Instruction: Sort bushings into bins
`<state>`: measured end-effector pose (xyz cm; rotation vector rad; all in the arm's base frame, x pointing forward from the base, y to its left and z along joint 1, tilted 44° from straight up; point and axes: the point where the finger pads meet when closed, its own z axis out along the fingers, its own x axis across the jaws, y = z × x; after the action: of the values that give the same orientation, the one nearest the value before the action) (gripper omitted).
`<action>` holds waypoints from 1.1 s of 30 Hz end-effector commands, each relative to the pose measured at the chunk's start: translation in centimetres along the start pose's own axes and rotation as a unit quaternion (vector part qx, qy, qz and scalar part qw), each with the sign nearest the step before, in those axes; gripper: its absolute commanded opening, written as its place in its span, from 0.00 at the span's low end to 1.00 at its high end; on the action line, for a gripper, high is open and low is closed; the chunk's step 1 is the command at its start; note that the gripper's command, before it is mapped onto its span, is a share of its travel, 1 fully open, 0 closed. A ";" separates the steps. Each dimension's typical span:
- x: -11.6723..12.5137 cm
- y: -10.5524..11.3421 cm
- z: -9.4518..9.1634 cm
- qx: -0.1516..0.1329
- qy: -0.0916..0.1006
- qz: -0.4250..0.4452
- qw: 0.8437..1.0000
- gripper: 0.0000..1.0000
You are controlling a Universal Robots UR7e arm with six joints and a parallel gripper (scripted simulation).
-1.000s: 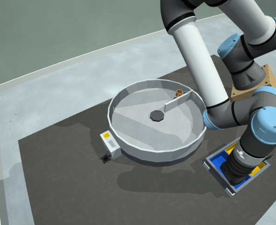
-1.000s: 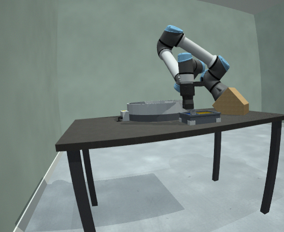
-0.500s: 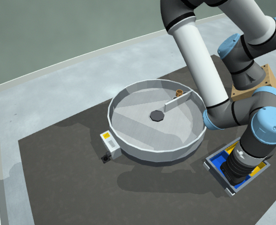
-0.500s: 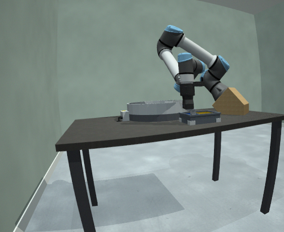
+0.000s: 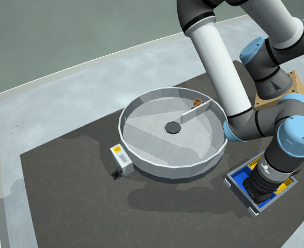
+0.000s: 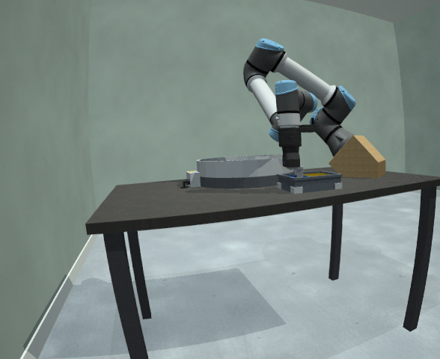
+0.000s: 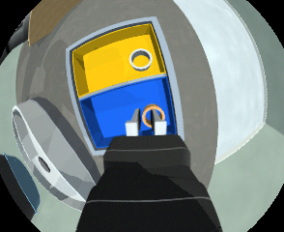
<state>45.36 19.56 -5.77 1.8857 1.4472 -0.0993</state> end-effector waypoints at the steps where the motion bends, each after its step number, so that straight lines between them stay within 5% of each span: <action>1: 0.0 0.0 -0.2 0.000 0.000 0.000 1.000 0.42; 33: 0.0 0.0 -1.2 0.000 0.000 0.000 1.000 0.42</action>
<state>45.02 20.12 -5.09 1.8857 1.4473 -0.0993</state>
